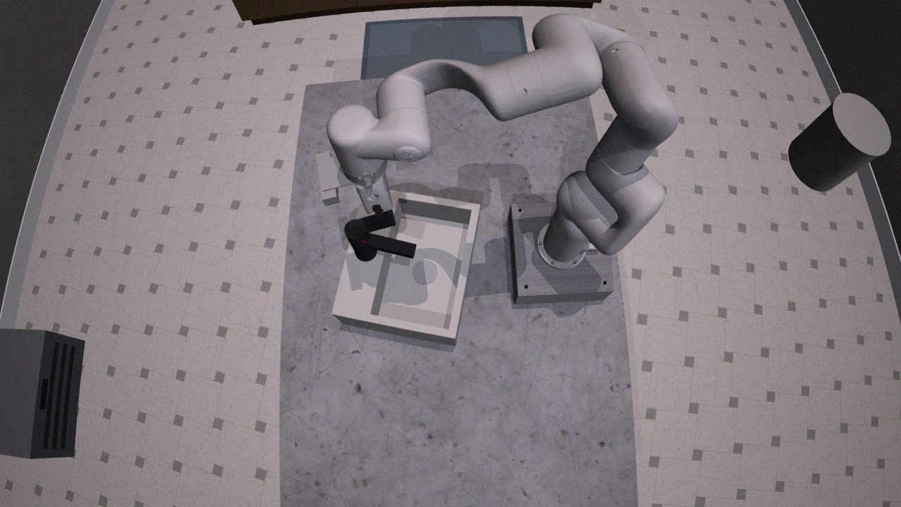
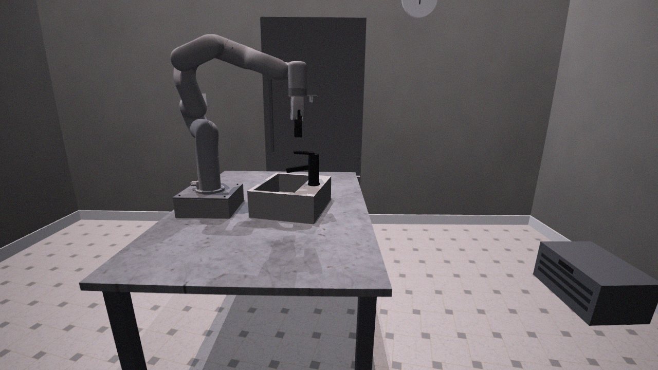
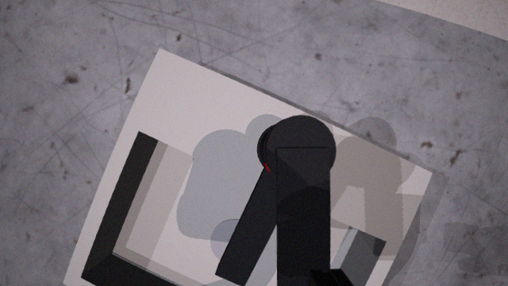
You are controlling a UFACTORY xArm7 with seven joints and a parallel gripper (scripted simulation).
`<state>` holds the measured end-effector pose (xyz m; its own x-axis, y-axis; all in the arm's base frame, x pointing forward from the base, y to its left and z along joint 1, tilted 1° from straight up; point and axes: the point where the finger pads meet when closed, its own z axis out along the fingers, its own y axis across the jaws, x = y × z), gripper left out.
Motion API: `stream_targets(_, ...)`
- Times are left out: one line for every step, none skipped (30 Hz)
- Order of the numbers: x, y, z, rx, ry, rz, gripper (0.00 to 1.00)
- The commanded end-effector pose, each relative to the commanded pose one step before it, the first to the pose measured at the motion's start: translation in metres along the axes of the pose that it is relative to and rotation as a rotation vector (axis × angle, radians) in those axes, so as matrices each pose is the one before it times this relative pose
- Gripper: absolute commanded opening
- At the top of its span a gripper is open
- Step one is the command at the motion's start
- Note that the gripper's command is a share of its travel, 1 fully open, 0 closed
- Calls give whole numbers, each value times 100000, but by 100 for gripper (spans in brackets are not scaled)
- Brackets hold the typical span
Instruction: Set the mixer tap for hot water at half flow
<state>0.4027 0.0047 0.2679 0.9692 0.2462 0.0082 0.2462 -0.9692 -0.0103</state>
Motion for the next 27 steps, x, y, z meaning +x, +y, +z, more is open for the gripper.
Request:
stream_targets(99, 13, -160, -39, 420, -4, 0)
stream_targets(0, 0, 0, 0, 0, 0, 0)
stream_targets(0, 0, 0, 0, 0, 0, 0)
stream_targets(0, 0, 0, 0, 0, 0, 0)
stream_targets(0, 0, 0, 0, 0, 0, 0)
stream_targets(0, 0, 0, 0, 0, 0, 0)
stream_targets(0, 0, 0, 0, 0, 0, 0)
stream_targets(0, 0, 0, 0, 0, 0, 0)
stream_targets(0, 0, 0, 0, 0, 0, 0)
stream_targets(0, 0, 0, 0, 0, 0, 0)
stream_targets(0, 0, 0, 0, 0, 0, 0)
stream_targets(0, 0, 0, 0, 0, 0, 0)
stream_targets(0, 0, 0, 0, 0, 0, 0)
stream_targets(0, 0, 0, 0, 0, 0, 0)
stream_targets(0, 0, 0, 0, 0, 0, 0)
stream_targets(0, 0, 0, 0, 0, 0, 0)
stream_targets(0, 0, 0, 0, 0, 0, 0)
stream_targets(0, 0, 0, 0, 0, 0, 0)
stream_targets(0, 0, 0, 0, 0, 0, 0)
stream_targets(0, 0, 0, 0, 0, 0, 0)
stream_targets(0, 0, 0, 0, 0, 0, 0)
stream_targets(0, 0, 0, 0, 0, 0, 0)
stream_targets(0, 0, 0, 0, 0, 0, 0)
stream_targets(0, 0, 0, 0, 0, 0, 73)
stream_targets(0, 0, 0, 0, 0, 0, 73)
stream_targets(0, 0, 0, 0, 0, 0, 73)
stream_targets(0, 0, 0, 0, 0, 0, 73)
